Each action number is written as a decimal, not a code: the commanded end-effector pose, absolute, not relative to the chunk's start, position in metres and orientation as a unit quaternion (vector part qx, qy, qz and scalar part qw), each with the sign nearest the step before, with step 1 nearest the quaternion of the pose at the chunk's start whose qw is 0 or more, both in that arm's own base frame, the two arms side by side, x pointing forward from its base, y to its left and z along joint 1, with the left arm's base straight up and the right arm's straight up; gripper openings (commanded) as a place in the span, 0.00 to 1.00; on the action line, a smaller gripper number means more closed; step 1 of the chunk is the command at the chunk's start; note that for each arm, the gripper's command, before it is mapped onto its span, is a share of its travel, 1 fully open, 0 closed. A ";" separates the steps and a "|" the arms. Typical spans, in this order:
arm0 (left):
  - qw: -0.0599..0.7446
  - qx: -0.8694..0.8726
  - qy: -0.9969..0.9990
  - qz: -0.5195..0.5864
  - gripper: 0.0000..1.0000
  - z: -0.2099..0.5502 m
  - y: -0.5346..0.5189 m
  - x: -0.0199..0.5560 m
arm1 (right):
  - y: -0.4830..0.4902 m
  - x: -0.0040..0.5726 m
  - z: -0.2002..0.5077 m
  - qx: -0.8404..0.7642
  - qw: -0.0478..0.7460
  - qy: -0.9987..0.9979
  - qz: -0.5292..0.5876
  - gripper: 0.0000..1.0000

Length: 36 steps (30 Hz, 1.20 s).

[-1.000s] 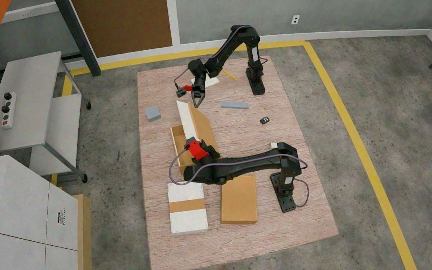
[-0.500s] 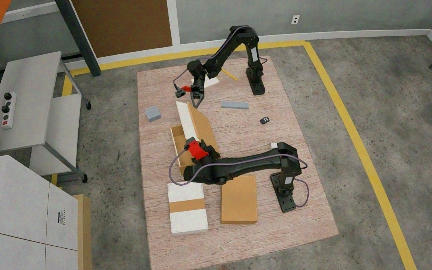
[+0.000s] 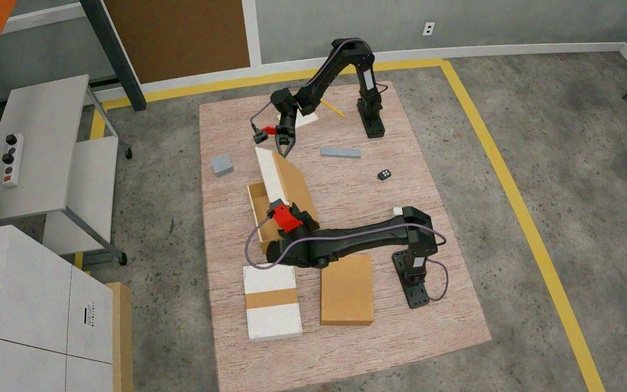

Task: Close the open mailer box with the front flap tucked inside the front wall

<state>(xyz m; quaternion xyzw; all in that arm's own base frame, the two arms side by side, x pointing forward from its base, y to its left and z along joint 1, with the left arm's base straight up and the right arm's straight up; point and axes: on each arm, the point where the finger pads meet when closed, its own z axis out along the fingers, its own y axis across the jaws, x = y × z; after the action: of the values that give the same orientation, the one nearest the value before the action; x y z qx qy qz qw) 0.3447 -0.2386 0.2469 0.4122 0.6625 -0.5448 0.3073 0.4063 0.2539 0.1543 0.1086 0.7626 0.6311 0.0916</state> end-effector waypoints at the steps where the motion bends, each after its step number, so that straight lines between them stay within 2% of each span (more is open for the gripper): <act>1: 0.330 0.435 0.653 -0.526 0.01 0.259 -0.240 0.338 | 0.265 0.417 0.152 0.113 0.101 0.765 0.626 0.01; 28: 0.330 0.435 0.653 -0.526 0.01 0.259 -0.240 0.338 | 0.278 0.424 0.151 0.106 0.108 0.763 0.629 0.01; 36: 0.315 0.428 0.659 -0.532 0.01 0.250 -0.242 0.339 | 0.281 0.419 0.182 0.091 0.125 0.757 0.635 0.01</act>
<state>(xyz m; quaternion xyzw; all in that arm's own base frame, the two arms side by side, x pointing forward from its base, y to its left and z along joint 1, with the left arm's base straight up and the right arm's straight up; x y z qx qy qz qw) 0.3449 -0.2381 0.2481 0.4127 0.6625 -0.5432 0.3093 0.4179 0.2665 0.1439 0.1235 0.7662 0.6234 0.0950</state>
